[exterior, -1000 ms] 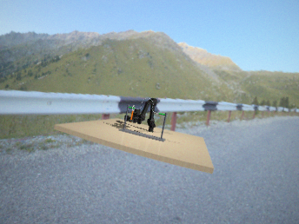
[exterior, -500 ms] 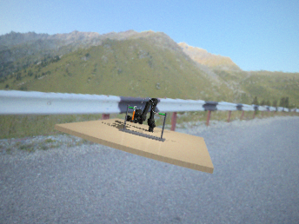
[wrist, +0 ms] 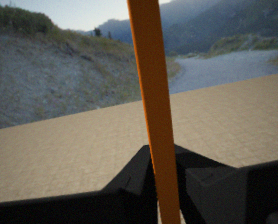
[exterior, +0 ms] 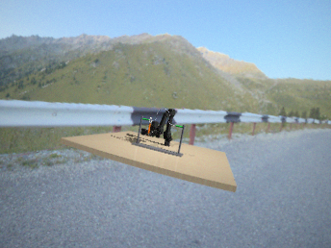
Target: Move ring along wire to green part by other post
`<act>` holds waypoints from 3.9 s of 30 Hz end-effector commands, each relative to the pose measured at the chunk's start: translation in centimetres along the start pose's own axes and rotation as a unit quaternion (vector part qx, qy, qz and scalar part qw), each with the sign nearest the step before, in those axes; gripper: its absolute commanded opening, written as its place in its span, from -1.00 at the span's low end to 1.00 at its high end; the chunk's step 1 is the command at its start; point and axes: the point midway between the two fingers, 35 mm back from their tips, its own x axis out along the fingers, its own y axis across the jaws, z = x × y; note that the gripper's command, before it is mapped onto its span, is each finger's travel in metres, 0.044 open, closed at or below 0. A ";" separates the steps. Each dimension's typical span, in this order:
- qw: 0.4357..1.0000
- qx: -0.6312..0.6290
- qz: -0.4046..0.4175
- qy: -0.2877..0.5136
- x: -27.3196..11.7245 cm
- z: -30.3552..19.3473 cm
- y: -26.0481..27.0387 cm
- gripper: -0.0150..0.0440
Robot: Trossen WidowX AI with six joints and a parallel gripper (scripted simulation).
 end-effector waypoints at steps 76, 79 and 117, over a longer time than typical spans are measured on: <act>0.827 0.506 0.149 0.194 -6.3 9.7 14.8 -1.00; 0.817 0.516 0.158 0.202 -6.5 10.2 14.8 -1.00; 0.715 0.631 0.203 0.221 -7.7 15.4 15.6 -1.00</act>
